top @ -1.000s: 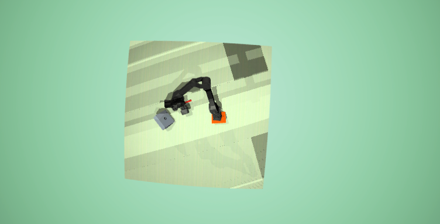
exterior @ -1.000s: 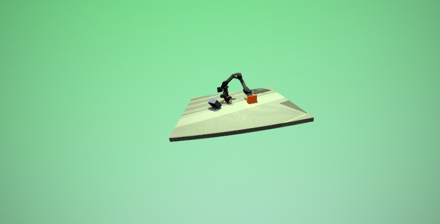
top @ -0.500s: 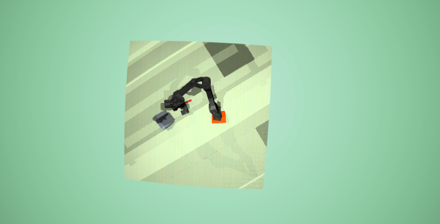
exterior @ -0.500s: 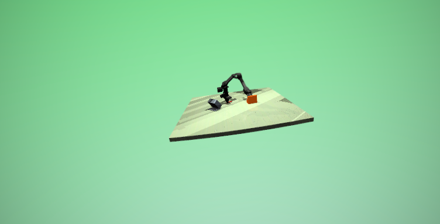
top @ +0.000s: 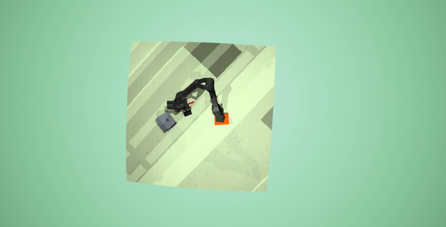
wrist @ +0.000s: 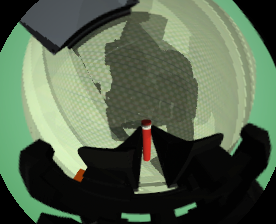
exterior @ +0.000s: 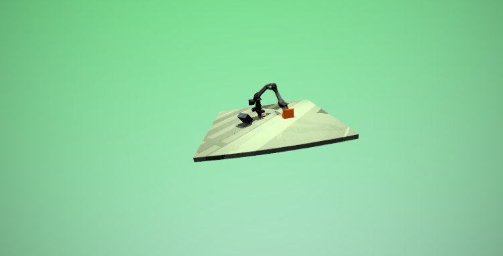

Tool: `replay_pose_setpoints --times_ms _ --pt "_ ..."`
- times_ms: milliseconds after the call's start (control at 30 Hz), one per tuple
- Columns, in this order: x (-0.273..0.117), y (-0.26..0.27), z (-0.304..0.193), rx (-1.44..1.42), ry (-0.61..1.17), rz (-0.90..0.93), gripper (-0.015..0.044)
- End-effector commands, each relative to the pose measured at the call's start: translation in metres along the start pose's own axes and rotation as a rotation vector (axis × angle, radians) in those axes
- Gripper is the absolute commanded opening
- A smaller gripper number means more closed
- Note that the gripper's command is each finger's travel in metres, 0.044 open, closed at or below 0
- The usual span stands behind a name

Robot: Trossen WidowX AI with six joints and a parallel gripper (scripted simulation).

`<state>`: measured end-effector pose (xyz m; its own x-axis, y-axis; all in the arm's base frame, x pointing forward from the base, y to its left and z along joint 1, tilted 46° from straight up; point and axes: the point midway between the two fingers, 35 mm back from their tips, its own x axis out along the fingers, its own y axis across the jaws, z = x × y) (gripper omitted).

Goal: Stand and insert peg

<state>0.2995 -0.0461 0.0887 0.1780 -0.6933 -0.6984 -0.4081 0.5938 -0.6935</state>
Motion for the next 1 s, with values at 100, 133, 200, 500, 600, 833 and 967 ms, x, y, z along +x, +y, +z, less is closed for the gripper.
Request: replay_pose_setpoints --times_ms 100,133,200,500,600,833,967 --pt "-0.004 0.000 -0.002 0.000 -0.060 0.003 0.0050" --pt "-0.005 0.000 -0.003 0.000 -0.069 0.003 0.0050" --pt "-0.006 0.000 -0.003 0.000 -0.086 0.003 0.0050" --pt "-0.011 0.000 -0.007 -0.001 -0.164 0.003 0.0050" --pt "-0.013 0.000 -0.008 -0.001 -0.190 0.003 0.0050" --pt "-0.016 0.000 -0.011 -0.001 -0.251 0.003 0.0050" --pt "-0.018 0.000 -0.013 -0.002 -0.285 0.003 0.0050"
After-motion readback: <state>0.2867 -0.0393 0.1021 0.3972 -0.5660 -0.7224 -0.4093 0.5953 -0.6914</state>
